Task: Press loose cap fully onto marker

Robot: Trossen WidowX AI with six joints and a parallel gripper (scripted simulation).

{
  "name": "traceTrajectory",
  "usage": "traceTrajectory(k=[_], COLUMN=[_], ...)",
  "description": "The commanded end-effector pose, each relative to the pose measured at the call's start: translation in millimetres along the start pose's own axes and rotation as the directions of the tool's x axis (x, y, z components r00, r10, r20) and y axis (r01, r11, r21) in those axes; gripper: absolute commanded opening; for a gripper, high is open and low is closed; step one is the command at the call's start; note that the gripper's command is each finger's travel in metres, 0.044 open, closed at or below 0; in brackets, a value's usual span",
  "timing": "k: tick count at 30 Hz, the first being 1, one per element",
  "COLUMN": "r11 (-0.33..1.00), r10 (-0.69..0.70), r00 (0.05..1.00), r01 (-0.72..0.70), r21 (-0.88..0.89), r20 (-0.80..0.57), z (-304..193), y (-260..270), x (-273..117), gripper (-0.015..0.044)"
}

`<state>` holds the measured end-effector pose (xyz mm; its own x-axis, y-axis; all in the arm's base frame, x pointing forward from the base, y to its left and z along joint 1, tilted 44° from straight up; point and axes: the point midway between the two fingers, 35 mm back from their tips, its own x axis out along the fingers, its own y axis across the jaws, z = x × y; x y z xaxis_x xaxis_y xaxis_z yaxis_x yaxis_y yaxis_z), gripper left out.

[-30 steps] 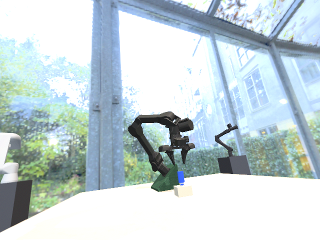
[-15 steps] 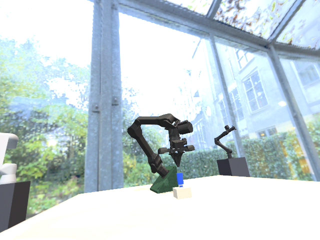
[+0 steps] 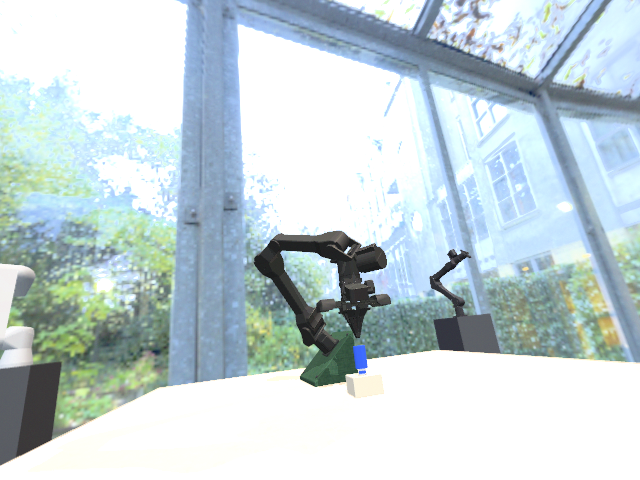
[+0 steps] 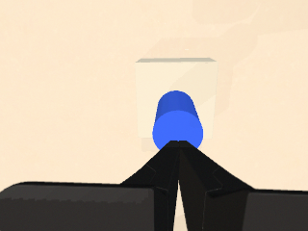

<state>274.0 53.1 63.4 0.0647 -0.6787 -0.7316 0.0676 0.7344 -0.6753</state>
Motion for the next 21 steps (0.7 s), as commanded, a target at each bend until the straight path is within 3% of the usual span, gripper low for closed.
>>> traceTrajectory(k=[1, 21], r11=[1.0, 1.0], r10=[-0.004, 0.001], r00=[1.0, 1.0], r01=[0.004, -0.001], r21=[-0.006, 0.001], r20=[0.0, 0.005], z=[-1, 1], y=[0, 0], x=[7, 24], gripper=[0.0, 0.0])
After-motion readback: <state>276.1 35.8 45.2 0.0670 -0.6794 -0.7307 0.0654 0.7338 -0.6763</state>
